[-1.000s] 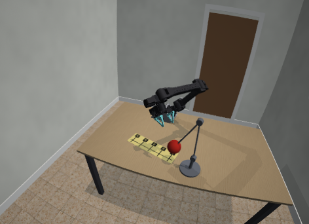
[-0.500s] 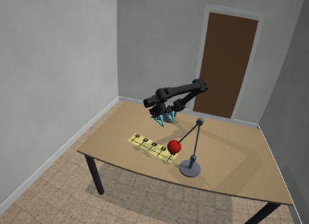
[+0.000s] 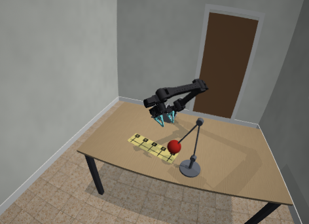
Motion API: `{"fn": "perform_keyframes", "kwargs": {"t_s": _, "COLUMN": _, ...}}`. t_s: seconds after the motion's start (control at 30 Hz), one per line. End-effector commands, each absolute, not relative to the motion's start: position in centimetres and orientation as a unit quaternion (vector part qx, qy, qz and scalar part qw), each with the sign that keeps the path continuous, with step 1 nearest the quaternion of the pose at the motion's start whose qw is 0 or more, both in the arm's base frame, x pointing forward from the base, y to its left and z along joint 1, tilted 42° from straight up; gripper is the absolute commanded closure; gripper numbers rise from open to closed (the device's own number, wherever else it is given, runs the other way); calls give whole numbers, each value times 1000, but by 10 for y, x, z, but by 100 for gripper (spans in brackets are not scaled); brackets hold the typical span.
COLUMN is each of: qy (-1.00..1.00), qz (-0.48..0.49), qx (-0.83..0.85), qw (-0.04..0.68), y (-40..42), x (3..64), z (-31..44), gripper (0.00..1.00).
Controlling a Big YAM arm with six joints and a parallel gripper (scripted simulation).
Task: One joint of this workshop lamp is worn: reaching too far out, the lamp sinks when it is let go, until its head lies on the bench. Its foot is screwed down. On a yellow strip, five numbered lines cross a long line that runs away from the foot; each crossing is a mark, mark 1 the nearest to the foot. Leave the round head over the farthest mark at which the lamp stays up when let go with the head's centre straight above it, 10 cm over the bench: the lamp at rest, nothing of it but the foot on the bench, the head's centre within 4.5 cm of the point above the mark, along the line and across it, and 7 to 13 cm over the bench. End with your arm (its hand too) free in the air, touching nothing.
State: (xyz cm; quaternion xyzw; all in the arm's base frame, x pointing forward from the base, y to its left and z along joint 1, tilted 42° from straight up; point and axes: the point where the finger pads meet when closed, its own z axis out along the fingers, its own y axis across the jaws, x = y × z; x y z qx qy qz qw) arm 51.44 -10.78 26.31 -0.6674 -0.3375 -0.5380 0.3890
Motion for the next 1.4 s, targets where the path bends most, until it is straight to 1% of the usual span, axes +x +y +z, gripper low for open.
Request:
{"fn": "perform_keyframes", "kwargs": {"t_s": 0.0, "qy": -348, "qz": -539, "qx": -656, "qw": 398, "y": -110, "x": 515, "z": 267, "gripper": 0}}
{"fn": "perform_keyframes", "kwargs": {"t_s": 1.0, "qy": -339, "qz": -541, "qx": -666, "qw": 385, "y": -111, "x": 518, "z": 281, "gripper": 0}}
{"fn": "perform_keyframes", "kwargs": {"t_s": 1.37, "qy": -344, "qz": -540, "qx": -660, "qw": 393, "y": -111, "x": 516, "z": 272, "gripper": 0}}
